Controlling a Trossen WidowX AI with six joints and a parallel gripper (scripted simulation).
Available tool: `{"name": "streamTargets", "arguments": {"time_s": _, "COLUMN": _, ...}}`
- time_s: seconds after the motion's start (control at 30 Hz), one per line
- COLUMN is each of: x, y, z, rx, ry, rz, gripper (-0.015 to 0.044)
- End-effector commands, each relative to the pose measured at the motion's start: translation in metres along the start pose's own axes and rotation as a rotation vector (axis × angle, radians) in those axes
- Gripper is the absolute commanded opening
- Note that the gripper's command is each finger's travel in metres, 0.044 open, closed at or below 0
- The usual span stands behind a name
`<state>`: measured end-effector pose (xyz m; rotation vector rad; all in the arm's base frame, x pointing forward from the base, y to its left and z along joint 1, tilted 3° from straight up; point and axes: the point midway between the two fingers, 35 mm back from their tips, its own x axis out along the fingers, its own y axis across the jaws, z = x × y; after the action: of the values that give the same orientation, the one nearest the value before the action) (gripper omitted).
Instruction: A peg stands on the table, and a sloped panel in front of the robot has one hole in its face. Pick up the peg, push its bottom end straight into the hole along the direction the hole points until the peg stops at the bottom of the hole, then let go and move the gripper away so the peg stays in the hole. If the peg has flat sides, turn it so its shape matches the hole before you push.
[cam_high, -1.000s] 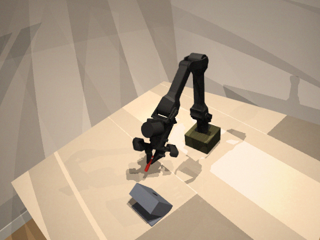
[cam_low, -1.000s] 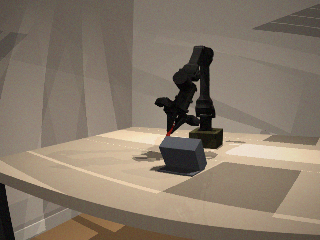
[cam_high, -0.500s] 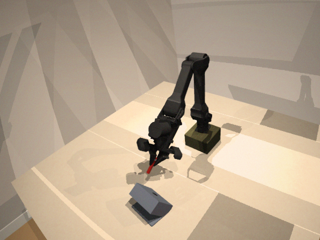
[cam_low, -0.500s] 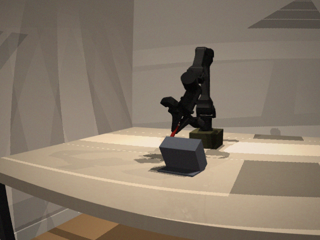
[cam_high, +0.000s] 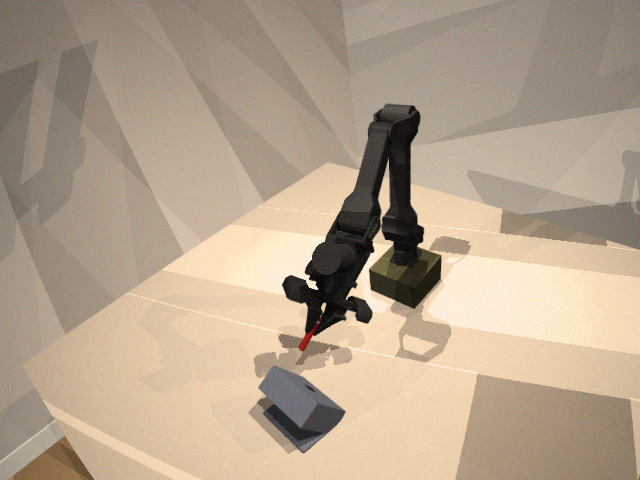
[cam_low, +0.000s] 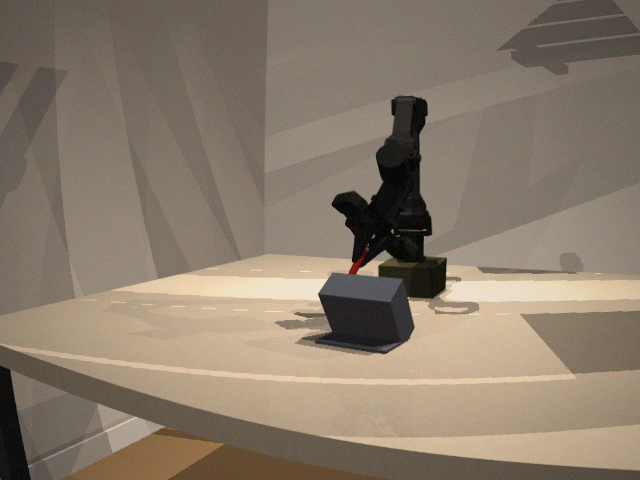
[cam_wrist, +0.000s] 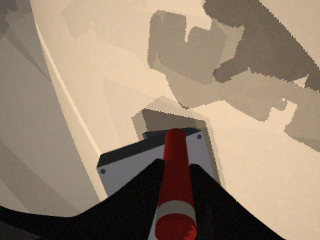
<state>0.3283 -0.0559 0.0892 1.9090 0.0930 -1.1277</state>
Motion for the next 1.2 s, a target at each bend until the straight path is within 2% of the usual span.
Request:
{"name": "streamTargets", "arguments": {"time_s": 0.0, "x": -0.002, "y": -0.004, "z": -0.003, "rx": 0.005, "ry": 0.013, "rz": 0.018, "gripper": 0.0000}}
{"name": "streamTargets", "arguments": {"time_s": 1.17, "x": -0.024, "y": -0.029, "z": -0.029, "rx": 0.042, "ry": 0.162, "rz": 0.147, "gripper": 0.0000}}
